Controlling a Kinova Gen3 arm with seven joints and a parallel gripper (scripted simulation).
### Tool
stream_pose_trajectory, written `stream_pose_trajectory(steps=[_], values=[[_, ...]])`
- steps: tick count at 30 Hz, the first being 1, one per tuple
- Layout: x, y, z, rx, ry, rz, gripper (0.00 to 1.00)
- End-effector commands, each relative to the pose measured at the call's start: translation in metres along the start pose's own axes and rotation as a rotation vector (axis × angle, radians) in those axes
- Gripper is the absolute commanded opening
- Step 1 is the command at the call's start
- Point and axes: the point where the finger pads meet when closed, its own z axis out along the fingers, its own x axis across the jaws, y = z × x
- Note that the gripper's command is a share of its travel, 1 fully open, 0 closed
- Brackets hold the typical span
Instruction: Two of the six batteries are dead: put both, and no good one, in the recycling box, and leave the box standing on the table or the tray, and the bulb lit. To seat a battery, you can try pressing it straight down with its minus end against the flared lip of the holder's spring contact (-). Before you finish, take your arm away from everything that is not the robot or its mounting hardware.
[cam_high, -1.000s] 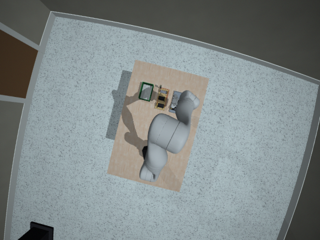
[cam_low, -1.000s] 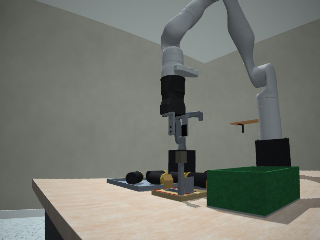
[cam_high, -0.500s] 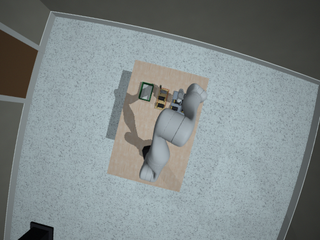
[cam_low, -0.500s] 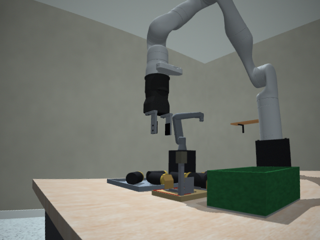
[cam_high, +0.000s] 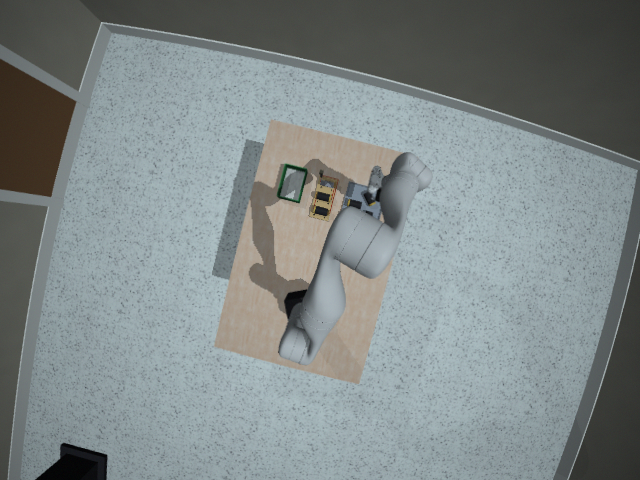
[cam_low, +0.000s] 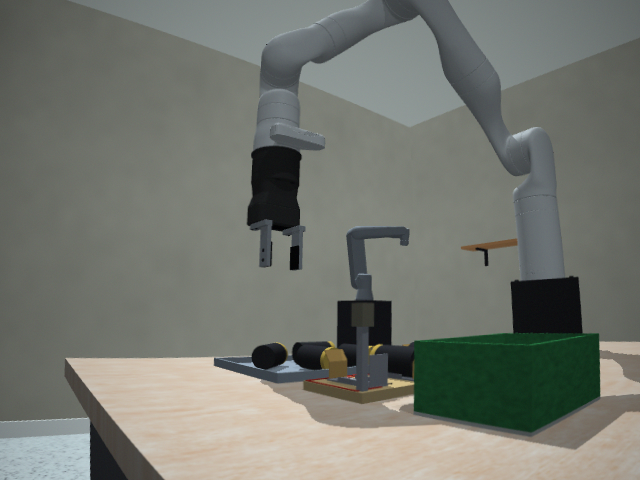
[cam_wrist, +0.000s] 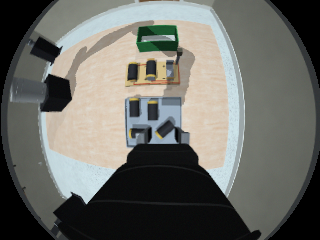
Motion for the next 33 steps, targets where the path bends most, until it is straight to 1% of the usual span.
stream_pose_trajectory(steps=[1,10,33], values=[[0.0026,0.0119,0.0036,-0.006,-0.013,-0.006,0.9],[0.0095,0.0156,0.0006,-0.01,0.0,-0.006,0.9],[0.0091,0.0154,0.0006,-0.01,-0.001,-0.024,0.9]])
